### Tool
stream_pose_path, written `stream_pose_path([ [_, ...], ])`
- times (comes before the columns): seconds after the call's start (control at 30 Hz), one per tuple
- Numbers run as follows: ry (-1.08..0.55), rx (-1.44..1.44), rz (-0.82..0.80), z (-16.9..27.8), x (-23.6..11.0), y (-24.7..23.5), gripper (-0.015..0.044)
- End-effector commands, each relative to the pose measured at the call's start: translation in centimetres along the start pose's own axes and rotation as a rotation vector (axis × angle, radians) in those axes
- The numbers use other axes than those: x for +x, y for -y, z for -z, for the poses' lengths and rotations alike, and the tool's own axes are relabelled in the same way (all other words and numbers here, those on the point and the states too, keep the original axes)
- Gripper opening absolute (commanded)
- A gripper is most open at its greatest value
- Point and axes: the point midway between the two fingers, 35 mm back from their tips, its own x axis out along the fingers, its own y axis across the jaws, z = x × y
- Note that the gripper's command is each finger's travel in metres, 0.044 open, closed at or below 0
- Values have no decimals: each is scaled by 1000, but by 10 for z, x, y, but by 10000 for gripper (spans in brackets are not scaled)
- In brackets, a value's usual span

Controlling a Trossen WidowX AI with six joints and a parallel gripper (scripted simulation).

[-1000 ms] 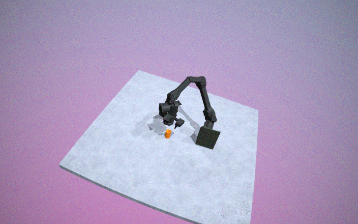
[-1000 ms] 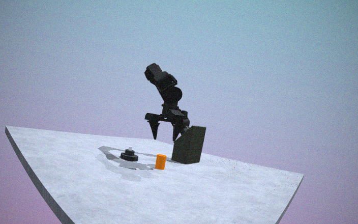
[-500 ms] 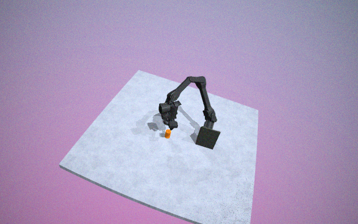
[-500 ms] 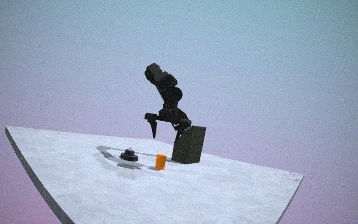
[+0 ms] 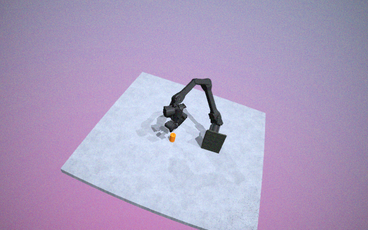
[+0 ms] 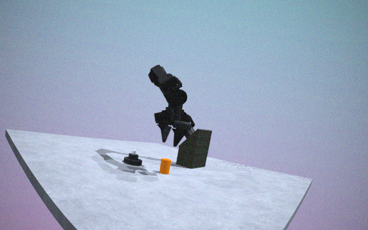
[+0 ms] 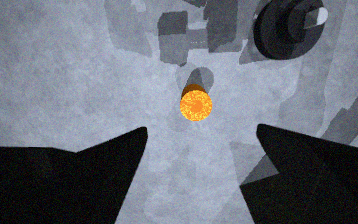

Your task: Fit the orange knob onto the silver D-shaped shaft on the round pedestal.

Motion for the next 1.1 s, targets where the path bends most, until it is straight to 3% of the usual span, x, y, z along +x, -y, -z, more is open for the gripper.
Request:
stream_pose_path([
  [0.0,10,520,-2,-3,0,1,440],
  [0.5,10,520,-2,0,0,0,440],
  [0.63,10,521,-1,-1,31,1,440],
  [1.07,11,520,-1,-1,51,1,440],
])
